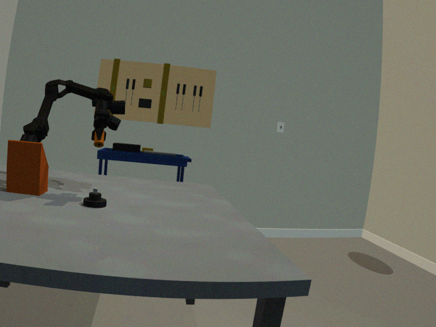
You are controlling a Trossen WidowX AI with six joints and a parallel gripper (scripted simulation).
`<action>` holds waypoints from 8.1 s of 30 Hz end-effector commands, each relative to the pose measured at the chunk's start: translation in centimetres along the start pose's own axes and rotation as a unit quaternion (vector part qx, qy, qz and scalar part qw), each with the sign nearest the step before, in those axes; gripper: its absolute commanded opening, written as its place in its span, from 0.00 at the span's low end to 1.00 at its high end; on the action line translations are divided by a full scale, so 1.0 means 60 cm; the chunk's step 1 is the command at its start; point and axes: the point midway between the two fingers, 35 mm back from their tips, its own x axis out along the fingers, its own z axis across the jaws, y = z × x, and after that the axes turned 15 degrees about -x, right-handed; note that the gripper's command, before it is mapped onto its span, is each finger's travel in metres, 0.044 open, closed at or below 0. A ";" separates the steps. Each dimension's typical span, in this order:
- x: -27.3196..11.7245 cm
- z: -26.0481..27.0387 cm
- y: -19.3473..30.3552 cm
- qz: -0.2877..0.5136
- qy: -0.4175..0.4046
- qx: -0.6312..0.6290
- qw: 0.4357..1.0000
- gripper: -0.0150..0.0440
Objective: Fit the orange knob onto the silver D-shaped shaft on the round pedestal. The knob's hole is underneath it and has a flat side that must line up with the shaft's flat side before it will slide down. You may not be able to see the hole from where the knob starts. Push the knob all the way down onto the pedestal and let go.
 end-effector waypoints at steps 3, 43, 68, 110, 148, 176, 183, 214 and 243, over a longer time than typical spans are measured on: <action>-0.030 -0.005 0.008 0.013 0.070 0.004 0.997 0.25; -0.056 0.004 0.016 0.045 0.190 0.001 0.981 0.25; -0.040 0.009 0.015 0.038 0.163 0.005 0.986 0.25; 0.103 0.052 0.000 -0.086 -0.297 0.001 0.951 0.25; 0.281 0.158 -0.045 -0.089 -0.304 -0.003 0.949 0.30; 0.231 0.115 -0.037 -0.088 -0.302 -0.002 0.949 0.84; 0.174 0.078 -0.022 -0.090 -0.304 -0.001 0.948 1.00; 0.240 0.123 -0.038 -0.090 -0.304 -0.001 0.949 1.00; 0.283 0.159 -0.045 -0.090 -0.306 0.000 0.948 0.73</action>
